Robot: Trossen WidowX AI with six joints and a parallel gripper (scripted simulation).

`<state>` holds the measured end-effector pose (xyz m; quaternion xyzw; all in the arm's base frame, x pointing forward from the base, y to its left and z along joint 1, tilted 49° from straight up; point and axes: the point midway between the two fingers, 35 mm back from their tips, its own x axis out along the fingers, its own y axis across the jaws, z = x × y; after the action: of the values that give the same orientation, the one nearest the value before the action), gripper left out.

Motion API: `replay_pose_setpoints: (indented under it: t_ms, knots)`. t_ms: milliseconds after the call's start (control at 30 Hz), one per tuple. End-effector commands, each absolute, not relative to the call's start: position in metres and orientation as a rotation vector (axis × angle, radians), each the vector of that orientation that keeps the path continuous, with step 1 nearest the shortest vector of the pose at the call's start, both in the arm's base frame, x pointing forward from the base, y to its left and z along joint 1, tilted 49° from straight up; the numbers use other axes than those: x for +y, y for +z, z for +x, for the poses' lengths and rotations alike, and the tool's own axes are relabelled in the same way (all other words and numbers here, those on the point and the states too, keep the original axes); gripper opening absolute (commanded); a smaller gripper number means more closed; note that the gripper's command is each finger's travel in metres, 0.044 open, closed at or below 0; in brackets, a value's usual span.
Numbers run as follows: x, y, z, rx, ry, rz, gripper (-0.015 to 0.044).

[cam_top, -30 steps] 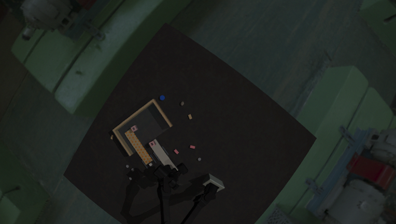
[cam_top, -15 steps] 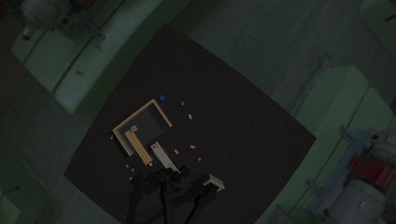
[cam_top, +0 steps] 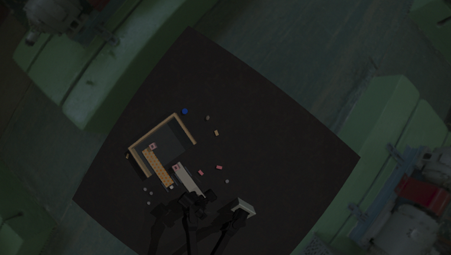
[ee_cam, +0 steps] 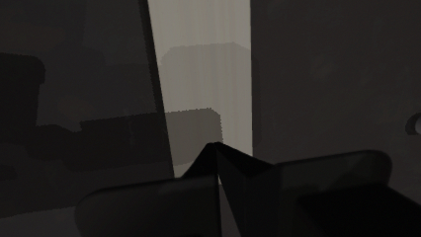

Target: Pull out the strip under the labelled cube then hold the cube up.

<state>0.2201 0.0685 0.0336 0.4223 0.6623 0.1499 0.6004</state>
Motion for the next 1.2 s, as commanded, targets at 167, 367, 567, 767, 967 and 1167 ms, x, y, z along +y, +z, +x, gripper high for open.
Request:
replay_pose_setpoints:
  t_ms: [167,367,567,767,967,1167]
  knots:
    - [0.075,0.03,0.211,1.57,0.352,0.985,0.0]
    - [0.075,0.03,0.211,1.57,0.352,0.985,0.0]
    - [0.075,0.03,0.211,1.57,0.352,0.985,0.0]
    - [0.038,0.06,0.219,1.569,0.35,0.983,0.0]
    - [0.036,0.059,0.226,1.58,0.325,1.009,0.0053]
    - [0.028,0.056,0.253,1.6,0.27,1.064,0.021]
